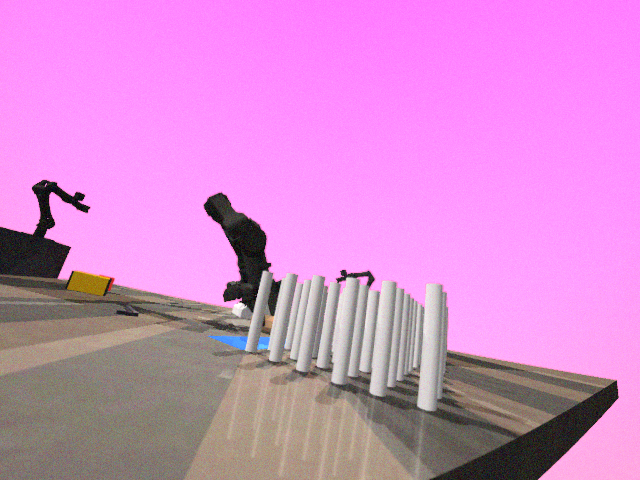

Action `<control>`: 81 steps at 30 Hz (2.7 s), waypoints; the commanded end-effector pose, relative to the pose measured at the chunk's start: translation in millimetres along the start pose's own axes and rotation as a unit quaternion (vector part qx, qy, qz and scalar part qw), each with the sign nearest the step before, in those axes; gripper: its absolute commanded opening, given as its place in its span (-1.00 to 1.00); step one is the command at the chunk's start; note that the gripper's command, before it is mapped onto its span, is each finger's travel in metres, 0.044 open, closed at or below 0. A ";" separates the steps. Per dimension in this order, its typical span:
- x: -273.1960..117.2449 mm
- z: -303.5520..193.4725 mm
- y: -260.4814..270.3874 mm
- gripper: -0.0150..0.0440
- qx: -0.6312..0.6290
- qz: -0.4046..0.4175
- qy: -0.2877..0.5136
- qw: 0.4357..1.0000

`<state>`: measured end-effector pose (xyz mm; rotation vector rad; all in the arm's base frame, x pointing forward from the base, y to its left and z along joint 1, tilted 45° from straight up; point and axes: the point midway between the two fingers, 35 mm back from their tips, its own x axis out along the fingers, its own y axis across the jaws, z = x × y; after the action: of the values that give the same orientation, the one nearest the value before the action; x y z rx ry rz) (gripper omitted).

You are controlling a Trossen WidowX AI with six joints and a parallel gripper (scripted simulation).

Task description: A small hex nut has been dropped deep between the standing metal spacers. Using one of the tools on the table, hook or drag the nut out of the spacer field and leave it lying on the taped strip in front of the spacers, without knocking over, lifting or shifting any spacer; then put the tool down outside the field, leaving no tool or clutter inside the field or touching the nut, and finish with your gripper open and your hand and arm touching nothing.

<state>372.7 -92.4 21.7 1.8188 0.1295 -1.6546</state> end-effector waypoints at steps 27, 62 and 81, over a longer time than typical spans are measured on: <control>-7.6 20.4 -0.8 -0.49 -0.003 -0.002 0.002 1.000; -16.0 43.9 -0.8 -0.49 -0.003 -0.002 0.001 1.000; -20.5 56.6 -0.9 -0.49 -0.004 -0.002 0.001 1.000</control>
<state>323.2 -114.5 41.1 1.8161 0.1273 -1.6546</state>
